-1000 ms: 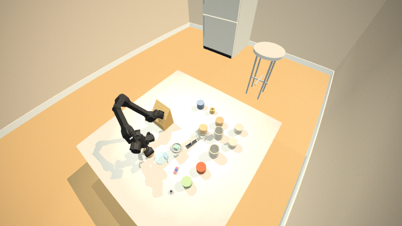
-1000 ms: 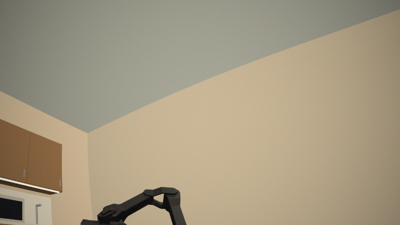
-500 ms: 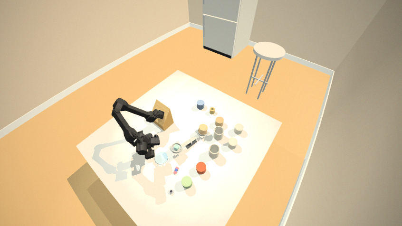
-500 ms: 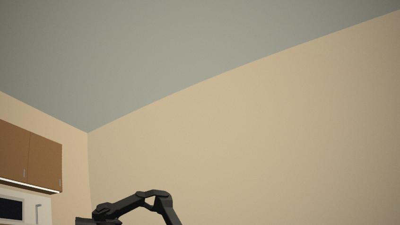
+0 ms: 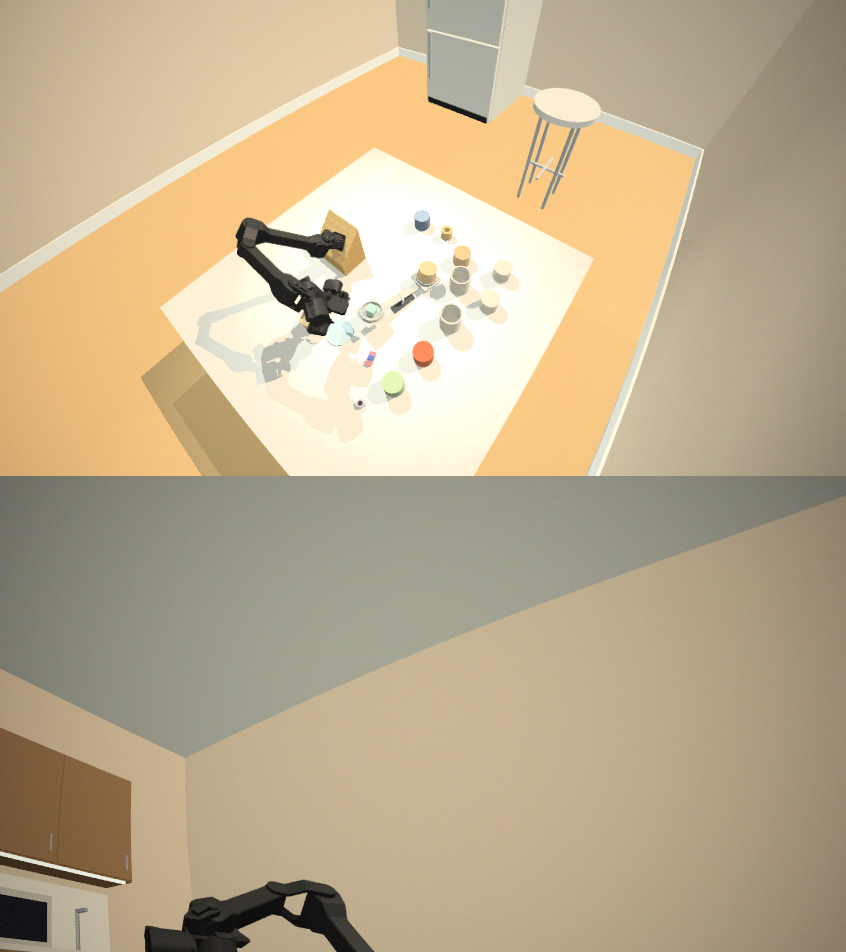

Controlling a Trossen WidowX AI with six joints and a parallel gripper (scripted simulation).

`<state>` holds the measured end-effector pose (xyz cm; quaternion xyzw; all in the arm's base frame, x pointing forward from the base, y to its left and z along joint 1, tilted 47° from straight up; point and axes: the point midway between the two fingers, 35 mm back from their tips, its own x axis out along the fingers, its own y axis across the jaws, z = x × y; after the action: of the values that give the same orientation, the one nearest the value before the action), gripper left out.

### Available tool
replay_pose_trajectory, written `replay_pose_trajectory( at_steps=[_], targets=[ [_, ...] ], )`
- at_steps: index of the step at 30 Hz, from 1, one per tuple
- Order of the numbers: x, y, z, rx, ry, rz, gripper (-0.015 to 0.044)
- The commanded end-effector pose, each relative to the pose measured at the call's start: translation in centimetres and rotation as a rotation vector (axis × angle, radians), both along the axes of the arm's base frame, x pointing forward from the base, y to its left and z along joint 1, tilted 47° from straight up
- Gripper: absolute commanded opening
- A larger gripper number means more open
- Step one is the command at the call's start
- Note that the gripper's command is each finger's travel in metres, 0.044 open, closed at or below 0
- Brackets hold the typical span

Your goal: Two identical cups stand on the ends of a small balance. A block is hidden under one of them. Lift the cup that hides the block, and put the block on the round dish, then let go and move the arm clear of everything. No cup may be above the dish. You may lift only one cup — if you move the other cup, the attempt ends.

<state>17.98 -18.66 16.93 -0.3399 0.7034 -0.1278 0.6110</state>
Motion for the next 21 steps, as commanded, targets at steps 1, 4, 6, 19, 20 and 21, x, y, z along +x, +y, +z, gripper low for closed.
replay_pose_trajectory(
  at_steps=[1, 4, 6, 19, 20, 21],
  targets=[
    [0.9, 0.4, -0.1, 0.002, -0.062, -0.074, 0.0260],
    [2.4, 1.1, -0.3, -0.006, -0.099, -0.088, 0.0260],
    [3.1, 1.5, -0.4, -0.010, -0.124, -0.107, 0.0260],
    [4.8, 2.6, -1.5, -0.028, -0.335, -0.431, 0.0260],
    [4.9, 2.7, -1.6, -0.031, -0.354, -0.459, 0.0260],
    [5.0, 2.8, -1.7, -0.034, -0.373, -0.487, 0.0260]
  ],
)
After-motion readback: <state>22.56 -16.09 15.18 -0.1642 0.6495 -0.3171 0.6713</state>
